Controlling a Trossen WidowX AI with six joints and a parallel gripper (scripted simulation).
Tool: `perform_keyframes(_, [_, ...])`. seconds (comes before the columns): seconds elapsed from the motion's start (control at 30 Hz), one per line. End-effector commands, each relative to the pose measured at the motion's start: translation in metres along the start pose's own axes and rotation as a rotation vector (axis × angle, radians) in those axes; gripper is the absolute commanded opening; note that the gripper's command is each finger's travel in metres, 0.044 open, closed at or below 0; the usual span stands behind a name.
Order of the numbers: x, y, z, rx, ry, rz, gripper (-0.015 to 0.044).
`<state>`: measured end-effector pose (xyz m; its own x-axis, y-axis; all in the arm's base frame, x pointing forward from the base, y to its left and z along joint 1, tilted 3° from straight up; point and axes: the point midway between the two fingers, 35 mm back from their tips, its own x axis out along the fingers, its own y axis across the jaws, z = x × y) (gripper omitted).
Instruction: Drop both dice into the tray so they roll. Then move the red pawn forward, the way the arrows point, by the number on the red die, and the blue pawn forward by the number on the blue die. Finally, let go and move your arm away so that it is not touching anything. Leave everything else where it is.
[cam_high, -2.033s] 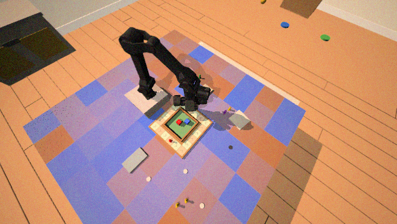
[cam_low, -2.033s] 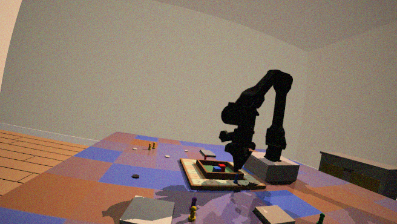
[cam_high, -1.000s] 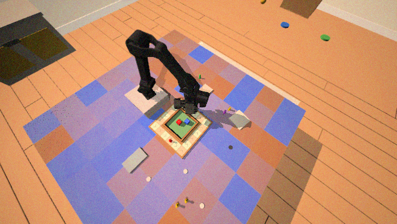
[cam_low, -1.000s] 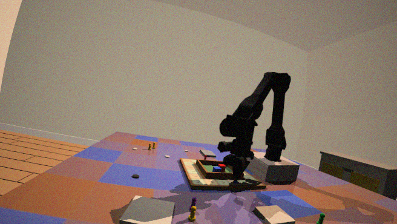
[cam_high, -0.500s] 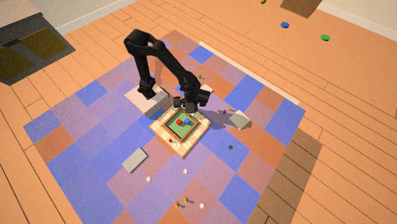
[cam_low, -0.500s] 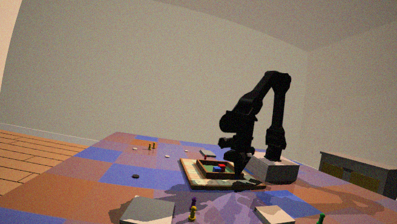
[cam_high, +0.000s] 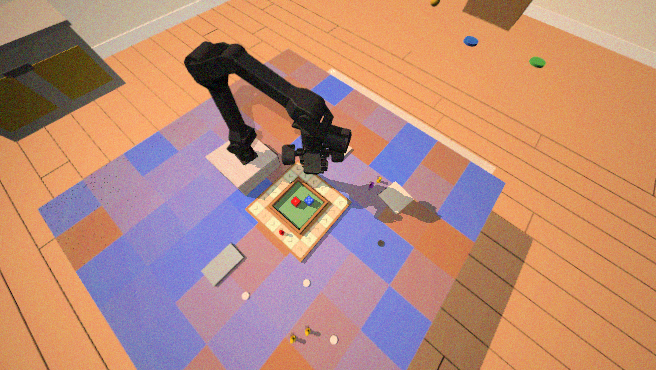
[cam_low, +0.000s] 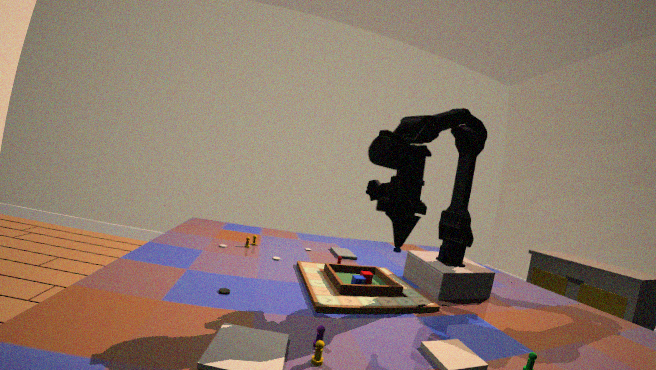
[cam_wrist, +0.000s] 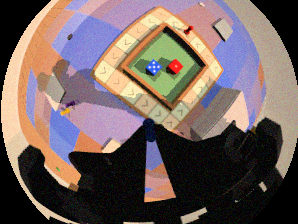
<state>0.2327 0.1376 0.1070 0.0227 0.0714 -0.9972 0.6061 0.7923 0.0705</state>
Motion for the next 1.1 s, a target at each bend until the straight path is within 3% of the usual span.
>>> perform_keyframes(0.0, [-0.012,-0.003,0.0,-0.001,-0.005,0.002,0.0])
perform_keyframes(1.07, [0.022,-0.079,0.034,-0.749,-0.006,-0.009,0.0])
